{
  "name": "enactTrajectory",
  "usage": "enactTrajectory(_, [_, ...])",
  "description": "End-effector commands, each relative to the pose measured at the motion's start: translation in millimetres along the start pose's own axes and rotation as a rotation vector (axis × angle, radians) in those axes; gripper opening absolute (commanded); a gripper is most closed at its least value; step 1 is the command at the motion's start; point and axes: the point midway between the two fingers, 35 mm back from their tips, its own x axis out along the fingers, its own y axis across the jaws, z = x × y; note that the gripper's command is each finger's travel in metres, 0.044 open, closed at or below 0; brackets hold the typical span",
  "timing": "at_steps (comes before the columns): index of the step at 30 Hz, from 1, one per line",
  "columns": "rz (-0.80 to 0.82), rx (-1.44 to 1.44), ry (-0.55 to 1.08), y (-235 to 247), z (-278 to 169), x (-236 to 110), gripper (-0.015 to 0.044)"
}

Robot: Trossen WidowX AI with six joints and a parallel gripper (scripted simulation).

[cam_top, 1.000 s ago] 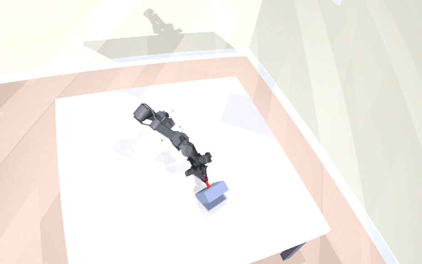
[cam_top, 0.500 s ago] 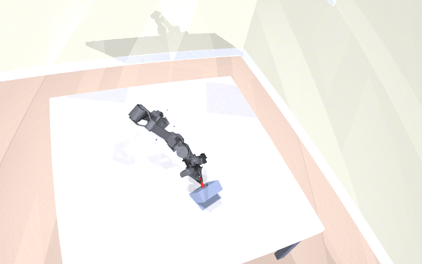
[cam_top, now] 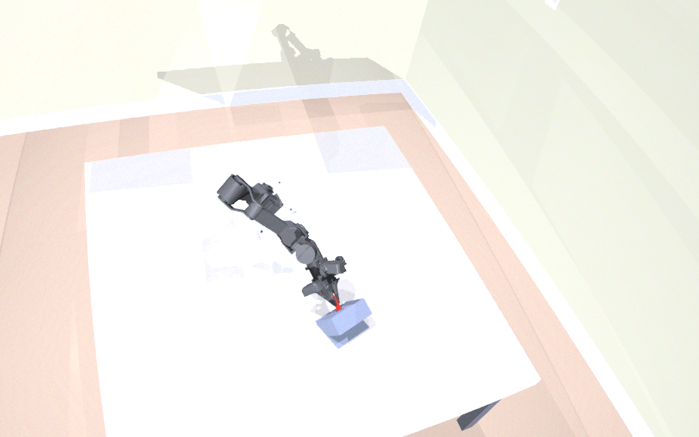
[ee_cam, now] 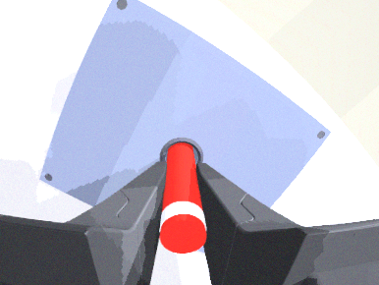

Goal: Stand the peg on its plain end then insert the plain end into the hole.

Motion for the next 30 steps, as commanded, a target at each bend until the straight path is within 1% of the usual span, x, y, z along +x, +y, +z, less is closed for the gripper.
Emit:
enactTrajectory(1, [0.001, -0.004, -0.005, -0.1, 1.1, 1.8, 0.0000])
enactTrajectory(9, [0.000, 0.000, 0.000, 0.0, 0.1, 0.3, 0.0000])
enactTrajectory(25, [0.000, 0.000, 0.000, -0.3, 0.4, -1.5, 0.0420])
enactTrajectory(26, [0.000, 0.000, 0.000, -0.4, 0.5, -2.4, 0.0440])
enactTrajectory(30, [0.001, -0.001, -0.001, -0.9, 1.2, -6.8, 0.0440])
